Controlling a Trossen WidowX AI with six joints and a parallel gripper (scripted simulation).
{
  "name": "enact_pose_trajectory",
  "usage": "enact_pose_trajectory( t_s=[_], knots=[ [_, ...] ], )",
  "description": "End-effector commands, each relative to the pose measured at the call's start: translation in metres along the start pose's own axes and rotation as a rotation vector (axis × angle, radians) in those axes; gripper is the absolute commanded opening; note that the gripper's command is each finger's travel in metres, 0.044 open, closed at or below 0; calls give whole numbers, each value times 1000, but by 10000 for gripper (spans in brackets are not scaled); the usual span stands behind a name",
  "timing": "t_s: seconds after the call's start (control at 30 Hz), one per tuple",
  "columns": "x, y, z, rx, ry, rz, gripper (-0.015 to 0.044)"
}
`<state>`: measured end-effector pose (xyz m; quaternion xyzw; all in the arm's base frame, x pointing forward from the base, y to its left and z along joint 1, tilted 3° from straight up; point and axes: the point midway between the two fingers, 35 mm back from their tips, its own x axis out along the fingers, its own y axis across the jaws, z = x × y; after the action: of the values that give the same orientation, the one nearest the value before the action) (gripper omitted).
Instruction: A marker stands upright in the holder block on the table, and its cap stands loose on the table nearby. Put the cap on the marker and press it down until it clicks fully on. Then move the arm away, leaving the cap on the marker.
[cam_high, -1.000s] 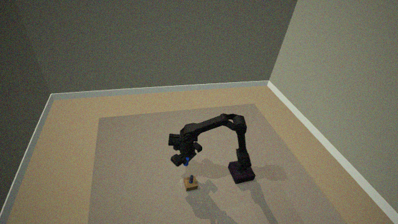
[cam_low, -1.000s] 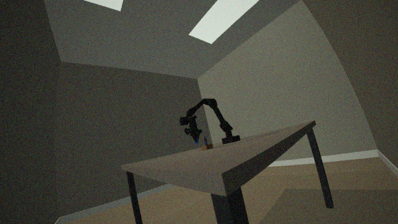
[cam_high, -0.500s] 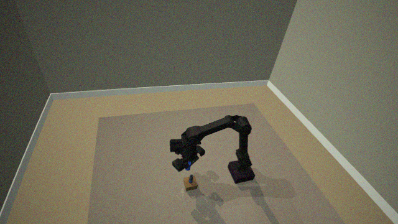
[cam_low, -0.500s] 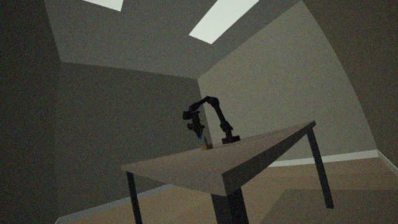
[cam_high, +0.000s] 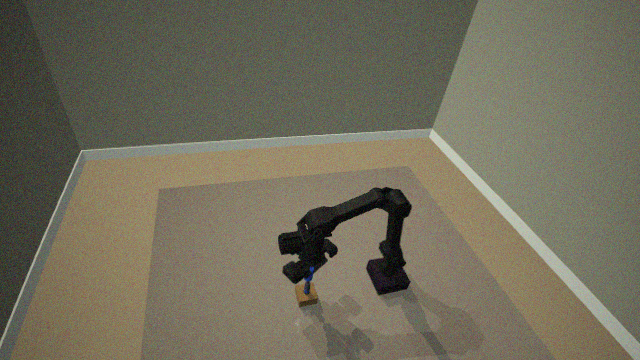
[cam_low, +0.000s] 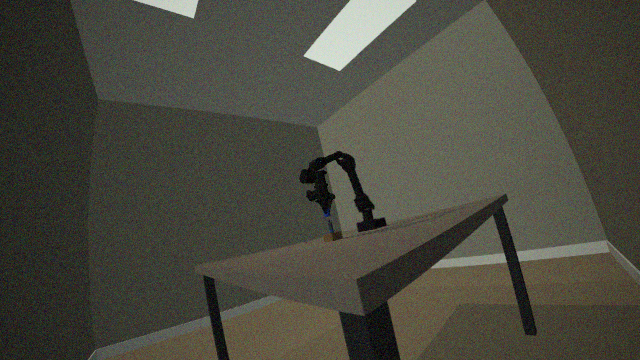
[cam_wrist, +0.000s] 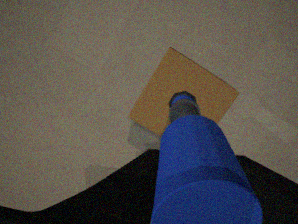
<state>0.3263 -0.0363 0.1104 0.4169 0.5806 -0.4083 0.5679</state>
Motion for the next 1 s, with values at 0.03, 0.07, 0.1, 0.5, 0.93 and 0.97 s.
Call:
enact_pose_trajectory(
  t_s=[0.03, 0.07, 0.1, 0.5, 0.93, 0.97],
  knots=[
    [2, 0, -3, 8, 3, 1, 0],
    [3, 0, -3, 8, 3, 1, 0],
    [4, 0, -3, 8, 3, 1, 0],
    [17, 1, -3, 8, 3, 1, 0],
    [39, 1, -2, 8, 4, 1, 0],
    [40, 1, -3, 8, 4, 1, 0]
  ],
)
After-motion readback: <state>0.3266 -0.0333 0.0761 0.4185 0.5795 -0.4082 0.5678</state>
